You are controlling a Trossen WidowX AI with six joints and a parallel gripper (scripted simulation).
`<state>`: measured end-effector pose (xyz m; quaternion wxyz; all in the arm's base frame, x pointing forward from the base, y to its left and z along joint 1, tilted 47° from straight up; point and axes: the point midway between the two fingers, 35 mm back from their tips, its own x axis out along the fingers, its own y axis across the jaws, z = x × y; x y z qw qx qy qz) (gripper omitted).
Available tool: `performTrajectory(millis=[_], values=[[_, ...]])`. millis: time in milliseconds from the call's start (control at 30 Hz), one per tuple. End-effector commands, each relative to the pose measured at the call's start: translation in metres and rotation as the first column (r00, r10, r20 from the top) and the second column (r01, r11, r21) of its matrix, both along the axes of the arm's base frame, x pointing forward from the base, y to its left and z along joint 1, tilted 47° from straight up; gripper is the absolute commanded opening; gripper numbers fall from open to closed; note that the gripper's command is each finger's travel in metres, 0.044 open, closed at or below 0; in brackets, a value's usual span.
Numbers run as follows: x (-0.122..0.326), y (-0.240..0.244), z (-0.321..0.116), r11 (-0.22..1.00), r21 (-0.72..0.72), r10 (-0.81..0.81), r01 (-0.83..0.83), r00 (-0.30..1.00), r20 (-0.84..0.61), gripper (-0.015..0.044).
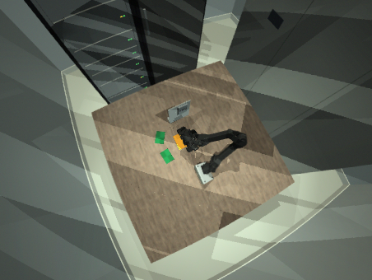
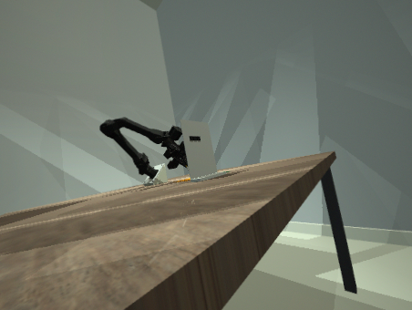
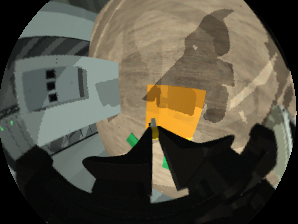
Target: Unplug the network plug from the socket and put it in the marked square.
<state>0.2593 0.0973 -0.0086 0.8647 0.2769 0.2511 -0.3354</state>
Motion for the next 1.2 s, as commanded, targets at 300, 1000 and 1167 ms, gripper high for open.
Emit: performTrajectory(millis=[300,1000,1167], values=[[0.002,-0.012,-0.012,1.0,-0.004,0.004,-0.004,1.0,-0.006,0.0],[0.003,-0.031,-0.027,1.0,-0.007,0.005,-0.005,1.0,-0.003,0.0],[0.003,-0.034,-0.029,1.0,-0.008,0.005,-0.005,1.0,-0.003,0.0]])
